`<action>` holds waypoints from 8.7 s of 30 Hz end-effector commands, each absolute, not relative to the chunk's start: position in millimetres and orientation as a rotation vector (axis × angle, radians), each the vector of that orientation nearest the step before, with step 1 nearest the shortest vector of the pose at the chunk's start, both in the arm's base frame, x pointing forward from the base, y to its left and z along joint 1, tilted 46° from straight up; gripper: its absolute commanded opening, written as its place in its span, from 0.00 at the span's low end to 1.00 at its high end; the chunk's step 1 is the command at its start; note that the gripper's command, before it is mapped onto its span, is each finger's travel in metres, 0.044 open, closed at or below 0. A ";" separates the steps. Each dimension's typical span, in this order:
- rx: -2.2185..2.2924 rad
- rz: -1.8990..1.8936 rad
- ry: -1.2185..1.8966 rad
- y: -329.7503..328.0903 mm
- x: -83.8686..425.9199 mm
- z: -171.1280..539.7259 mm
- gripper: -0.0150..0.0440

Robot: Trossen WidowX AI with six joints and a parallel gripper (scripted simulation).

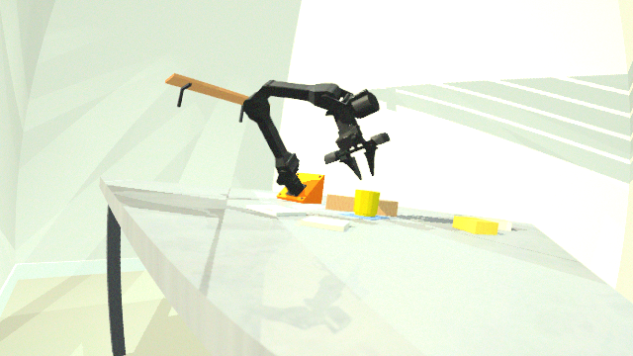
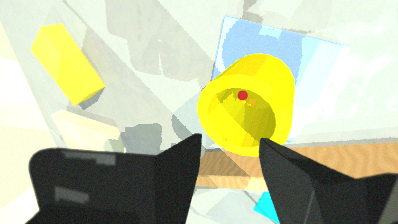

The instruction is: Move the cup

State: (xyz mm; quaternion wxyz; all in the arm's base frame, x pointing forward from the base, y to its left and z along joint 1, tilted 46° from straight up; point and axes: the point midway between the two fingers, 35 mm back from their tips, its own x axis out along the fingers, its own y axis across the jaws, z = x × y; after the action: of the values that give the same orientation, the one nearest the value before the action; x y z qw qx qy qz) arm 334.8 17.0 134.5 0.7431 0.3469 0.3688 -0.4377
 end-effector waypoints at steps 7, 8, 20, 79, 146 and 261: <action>0.610 -1.449 0.608 25.5 317.6 117.4 0.54; 0.610 -1.449 0.608 25.5 317.6 117.4 0.54; 0.611 -1.449 0.608 24.6 318.0 116.0 0.54; 0.617 -1.451 0.606 -17.5 320.5 74.1 0.37; 0.609 -1.447 0.610 43.5 307.3 110.0 0.25; 0.613 -1.449 0.616 94.8 206.6 -27.9 0.25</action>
State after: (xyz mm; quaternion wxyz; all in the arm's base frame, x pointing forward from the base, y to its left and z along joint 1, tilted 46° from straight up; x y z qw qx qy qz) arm 206.9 99.1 -24.7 0.6616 0.2750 0.2727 -0.6421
